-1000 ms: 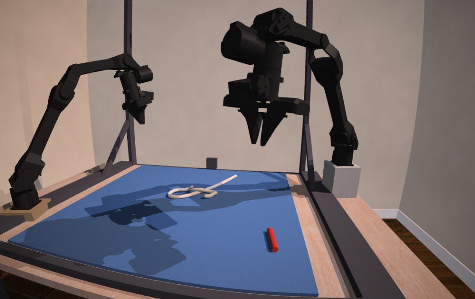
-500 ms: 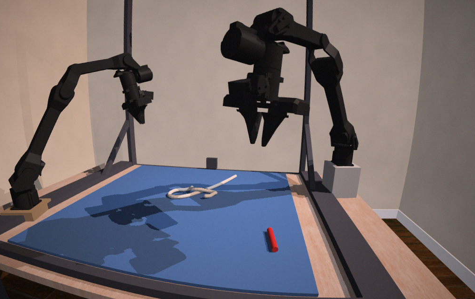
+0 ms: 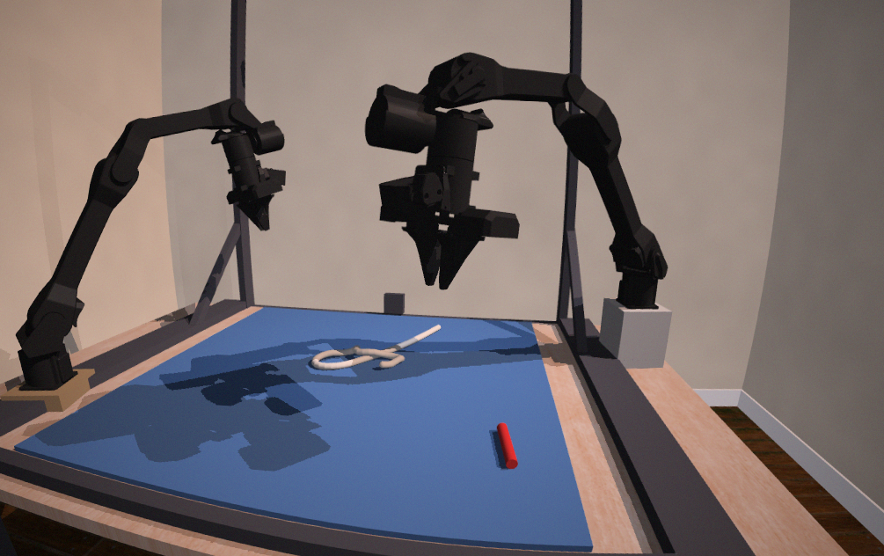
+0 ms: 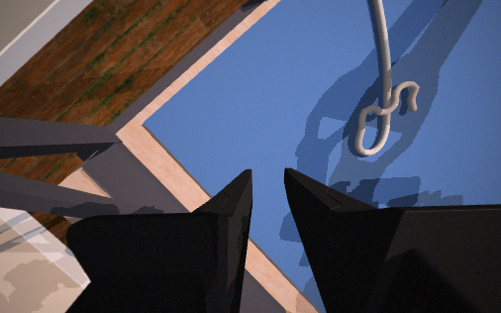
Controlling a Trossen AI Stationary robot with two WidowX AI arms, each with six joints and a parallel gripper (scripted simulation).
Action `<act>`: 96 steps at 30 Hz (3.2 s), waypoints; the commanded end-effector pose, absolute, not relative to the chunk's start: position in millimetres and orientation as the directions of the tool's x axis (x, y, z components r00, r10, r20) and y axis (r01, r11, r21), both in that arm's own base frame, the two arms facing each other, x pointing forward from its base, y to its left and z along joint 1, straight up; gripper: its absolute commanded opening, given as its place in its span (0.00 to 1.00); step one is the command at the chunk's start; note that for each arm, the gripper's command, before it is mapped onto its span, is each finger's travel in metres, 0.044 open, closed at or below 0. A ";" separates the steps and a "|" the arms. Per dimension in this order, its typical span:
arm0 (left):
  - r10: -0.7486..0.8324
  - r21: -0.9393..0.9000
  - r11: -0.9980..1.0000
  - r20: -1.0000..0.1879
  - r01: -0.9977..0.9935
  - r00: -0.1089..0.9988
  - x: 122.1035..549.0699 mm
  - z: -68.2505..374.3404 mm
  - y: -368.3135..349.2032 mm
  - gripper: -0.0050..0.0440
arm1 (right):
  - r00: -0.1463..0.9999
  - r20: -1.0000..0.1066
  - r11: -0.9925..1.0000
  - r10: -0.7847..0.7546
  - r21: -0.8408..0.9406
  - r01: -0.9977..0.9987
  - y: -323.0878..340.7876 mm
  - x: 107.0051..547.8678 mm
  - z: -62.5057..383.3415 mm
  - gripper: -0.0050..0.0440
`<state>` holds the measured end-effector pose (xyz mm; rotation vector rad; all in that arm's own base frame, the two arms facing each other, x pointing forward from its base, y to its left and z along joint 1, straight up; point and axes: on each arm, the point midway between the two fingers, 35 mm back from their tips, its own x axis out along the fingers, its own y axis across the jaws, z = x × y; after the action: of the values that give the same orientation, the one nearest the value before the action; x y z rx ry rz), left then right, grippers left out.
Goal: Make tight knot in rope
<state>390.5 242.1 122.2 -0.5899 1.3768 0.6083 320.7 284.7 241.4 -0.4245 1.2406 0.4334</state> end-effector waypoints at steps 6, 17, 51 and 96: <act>0.028 -0.034 0.715 -0.997 -0.699 0.078 450.2 66.6 168.9 0.31 | 0.288 -0.952 0.847 0.102 -0.069 -0.528 282.8 319.1 252.7 0.31; 0.009 -0.028 0.717 -0.999 -0.697 0.049 483.9 9.4 90.5 0.31 | 0.288 -0.952 0.847 0.102 -0.069 -0.528 282.8 319.1 252.7 0.31; 0.005 -0.024 0.717 -0.999 -0.696 0.040 490.6 -32.1 67.2 0.31 | 0.288 -0.952 0.847 0.102 -0.069 -0.528 282.8 319.1 252.7 0.31; 0.005 -0.024 0.717 -0.999 -0.696 0.040 491.4 -54.1 67.3 0.17 | 0.288 -0.952 0.847 0.102 -0.069 -0.528 282.8 319.1 252.7 0.31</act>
<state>483.9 65.9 -69.2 -0.6016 1.4857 0.5944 320.7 284.7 241.4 -0.4245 1.2406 0.4334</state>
